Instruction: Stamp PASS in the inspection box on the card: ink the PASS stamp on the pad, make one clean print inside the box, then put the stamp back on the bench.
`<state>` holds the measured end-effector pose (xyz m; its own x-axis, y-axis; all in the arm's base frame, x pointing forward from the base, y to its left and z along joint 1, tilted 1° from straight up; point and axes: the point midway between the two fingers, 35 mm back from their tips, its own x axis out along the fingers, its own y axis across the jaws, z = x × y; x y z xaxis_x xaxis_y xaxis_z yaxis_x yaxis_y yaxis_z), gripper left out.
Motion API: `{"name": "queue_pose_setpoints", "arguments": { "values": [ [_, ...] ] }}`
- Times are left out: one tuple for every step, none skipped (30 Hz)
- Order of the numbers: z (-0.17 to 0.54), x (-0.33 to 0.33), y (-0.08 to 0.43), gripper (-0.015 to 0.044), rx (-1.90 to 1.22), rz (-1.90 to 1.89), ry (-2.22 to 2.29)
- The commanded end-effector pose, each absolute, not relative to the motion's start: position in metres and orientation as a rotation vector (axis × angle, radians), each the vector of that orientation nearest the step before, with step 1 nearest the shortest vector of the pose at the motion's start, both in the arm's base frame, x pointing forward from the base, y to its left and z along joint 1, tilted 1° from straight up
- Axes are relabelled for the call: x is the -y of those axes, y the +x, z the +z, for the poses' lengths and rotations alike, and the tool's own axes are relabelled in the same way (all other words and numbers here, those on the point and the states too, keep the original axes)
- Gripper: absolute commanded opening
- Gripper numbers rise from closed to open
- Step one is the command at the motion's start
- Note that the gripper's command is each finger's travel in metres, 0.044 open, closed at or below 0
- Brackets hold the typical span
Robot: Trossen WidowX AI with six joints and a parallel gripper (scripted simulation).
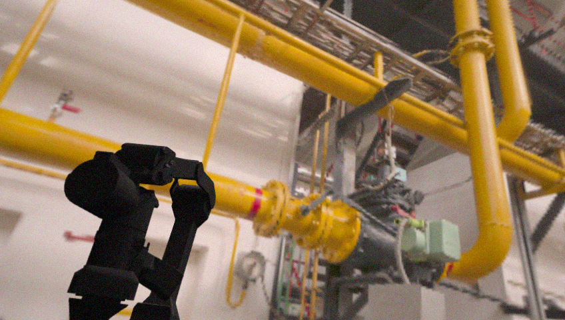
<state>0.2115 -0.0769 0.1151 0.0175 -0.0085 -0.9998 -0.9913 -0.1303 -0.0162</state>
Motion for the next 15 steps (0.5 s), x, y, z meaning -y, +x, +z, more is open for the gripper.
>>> {"name": "queue_pose_setpoints", "arguments": {
  "values": [
    [0.115, 0.080, 0.208, 0.0000, -1.135, 1.292, -1.322],
    [0.114, 0.080, 0.208, 0.0000, -1.135, 1.292, -1.322],
    [0.113, 0.080, 0.208, 0.0000, -1.135, 1.292, -1.322],
    [0.111, 0.080, 0.209, 0.0000, -1.135, 1.292, -1.322],
    [0.109, 0.080, 0.209, 0.0000, -1.135, 1.292, -1.322],
    [0.108, 0.080, 0.209, 0.0000, -1.135, 1.292, -1.322],
    [0.106, 0.080, 0.209, 0.0000, -1.135, 1.292, -1.322],
    [0.104, 0.080, 0.209, 0.0000, -1.135, 1.292, -1.322],
    [0.103, 0.080, 0.210, 0.0000, -1.135, 1.292, -1.322],
    [0.101, 0.081, 0.210, 0.0000, -1.135, 1.292, -1.322],
    [0.100, 0.081, 0.210, 0.0000, -1.135, 1.292, -1.322],
    [0.098, 0.081, 0.210, 0.0000, -1.135, 1.292, -1.322],
    [0.096, 0.081, 0.210, 0.0000, -1.135, 1.292, -1.322],
    [0.095, 0.081, 0.210, 0.0000, -1.135, 1.292, -1.322],
    [0.093, 0.081, 0.211, 0.0000, -1.135, 1.292, -1.322]
  ]
}}
